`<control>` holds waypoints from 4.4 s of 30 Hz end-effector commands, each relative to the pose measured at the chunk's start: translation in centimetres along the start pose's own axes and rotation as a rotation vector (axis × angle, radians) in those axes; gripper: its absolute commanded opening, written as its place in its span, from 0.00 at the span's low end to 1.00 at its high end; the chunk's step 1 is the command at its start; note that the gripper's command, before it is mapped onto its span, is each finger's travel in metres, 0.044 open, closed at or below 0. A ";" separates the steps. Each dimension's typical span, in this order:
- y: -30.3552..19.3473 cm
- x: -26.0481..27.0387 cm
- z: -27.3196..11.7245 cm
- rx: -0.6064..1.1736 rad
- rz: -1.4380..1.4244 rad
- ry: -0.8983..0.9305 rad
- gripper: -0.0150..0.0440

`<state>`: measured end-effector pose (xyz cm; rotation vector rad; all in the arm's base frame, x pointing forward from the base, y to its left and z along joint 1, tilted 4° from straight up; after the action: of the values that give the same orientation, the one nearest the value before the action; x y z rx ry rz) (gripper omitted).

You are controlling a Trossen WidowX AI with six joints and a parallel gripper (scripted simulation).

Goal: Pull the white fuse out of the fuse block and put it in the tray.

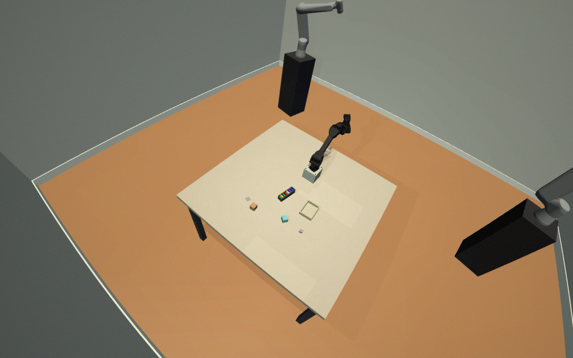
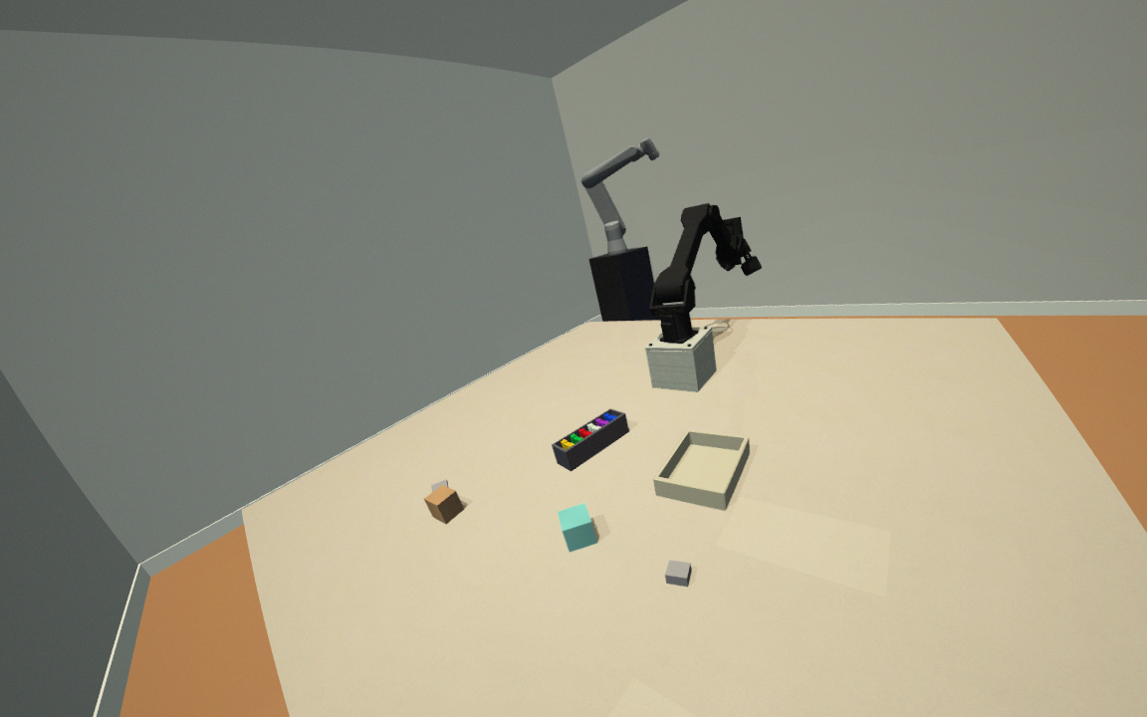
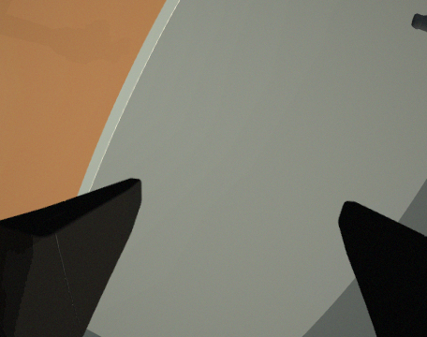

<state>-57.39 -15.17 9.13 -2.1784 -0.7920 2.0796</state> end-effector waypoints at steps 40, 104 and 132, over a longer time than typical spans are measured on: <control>46.0 -14.2 -33.0 -1.081 -0.204 0.214 0.38; 13.1 2.7 -87.0 -1.907 -1.827 -0.085 0.38; 13.9 4.8 -87.0 -1.906 -1.827 -0.085 0.38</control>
<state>29.08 2.40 9.14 0.0336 -3.2344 -0.0049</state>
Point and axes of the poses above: the point midway between the two fingers, 35 mm back from their tips, its own z axis out along the fingers, its own x axis across the jaws, y = z × x, the point moved 9 cm from there along -z, back along the fingers
